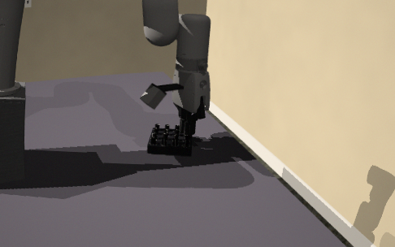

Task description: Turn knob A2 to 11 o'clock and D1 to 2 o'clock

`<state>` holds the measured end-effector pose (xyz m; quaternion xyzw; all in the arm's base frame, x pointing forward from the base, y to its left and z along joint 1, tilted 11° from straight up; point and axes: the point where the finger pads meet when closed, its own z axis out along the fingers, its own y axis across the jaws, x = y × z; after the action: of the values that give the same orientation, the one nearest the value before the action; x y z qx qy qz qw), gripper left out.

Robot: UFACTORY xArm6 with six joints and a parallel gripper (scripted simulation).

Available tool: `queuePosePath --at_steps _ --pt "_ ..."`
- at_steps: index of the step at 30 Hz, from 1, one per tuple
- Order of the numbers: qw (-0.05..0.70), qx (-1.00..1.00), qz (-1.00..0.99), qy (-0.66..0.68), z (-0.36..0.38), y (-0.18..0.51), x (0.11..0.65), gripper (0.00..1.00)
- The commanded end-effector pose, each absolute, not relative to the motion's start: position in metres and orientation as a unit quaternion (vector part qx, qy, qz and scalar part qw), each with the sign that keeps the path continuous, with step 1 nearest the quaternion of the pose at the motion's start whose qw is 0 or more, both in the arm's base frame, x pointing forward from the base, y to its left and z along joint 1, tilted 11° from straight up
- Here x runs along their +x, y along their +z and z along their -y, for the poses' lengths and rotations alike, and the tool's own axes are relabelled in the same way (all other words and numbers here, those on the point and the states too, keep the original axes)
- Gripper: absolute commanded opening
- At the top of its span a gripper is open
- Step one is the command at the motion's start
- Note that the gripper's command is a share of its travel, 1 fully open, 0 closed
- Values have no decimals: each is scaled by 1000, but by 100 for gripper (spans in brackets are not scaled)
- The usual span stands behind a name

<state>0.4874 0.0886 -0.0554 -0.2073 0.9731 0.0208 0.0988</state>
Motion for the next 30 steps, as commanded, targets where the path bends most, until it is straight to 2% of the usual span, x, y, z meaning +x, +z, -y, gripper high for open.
queuePosePath --at_steps 1,14,30 --pt "95 -159 -983 15 -89 -54 489 8" --pt "92 -38 -995 26 -89 -54 489 8" --pt "91 -4 -995 29 -89 -54 489 8"
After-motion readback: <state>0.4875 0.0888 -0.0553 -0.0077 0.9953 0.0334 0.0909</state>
